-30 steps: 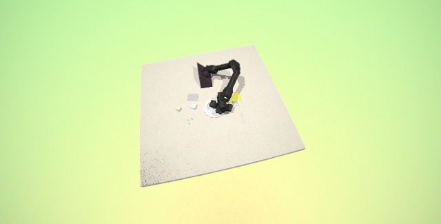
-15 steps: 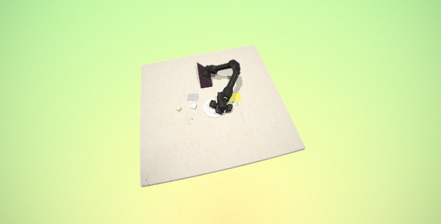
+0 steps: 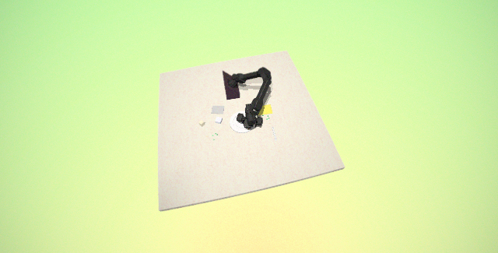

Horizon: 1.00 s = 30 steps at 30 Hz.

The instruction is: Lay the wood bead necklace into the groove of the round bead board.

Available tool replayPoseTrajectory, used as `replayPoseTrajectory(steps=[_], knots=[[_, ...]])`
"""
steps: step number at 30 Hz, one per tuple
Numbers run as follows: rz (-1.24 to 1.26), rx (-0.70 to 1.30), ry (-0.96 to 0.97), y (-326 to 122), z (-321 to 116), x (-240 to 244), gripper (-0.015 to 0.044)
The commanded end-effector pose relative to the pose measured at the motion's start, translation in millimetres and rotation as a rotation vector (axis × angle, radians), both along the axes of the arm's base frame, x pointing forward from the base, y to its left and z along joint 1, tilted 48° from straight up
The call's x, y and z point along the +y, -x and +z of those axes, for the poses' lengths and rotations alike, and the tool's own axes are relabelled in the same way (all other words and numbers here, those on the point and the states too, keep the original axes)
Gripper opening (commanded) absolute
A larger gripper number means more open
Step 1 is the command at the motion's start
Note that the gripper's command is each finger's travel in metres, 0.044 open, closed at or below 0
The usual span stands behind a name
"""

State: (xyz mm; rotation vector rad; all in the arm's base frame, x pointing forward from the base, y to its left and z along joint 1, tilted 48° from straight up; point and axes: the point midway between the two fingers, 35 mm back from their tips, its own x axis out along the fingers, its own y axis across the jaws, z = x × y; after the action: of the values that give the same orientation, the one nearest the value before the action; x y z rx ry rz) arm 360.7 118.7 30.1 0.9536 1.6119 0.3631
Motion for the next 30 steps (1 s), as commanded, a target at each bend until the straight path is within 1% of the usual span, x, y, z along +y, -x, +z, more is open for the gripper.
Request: replayPoseTrajectory(steps=[1, 15, 19, 30], knots=[[0.134, -0.15, -0.002, 0, 4, -1, 0.038], [1.008, -1.117, 0.002, 3, 23, -10, 0.038], [1.114, -1.235, 0.002, 3, 25, -11, 0.038], [1.12, -1.241, 0.003, 3, 25, -11, 0.038]])
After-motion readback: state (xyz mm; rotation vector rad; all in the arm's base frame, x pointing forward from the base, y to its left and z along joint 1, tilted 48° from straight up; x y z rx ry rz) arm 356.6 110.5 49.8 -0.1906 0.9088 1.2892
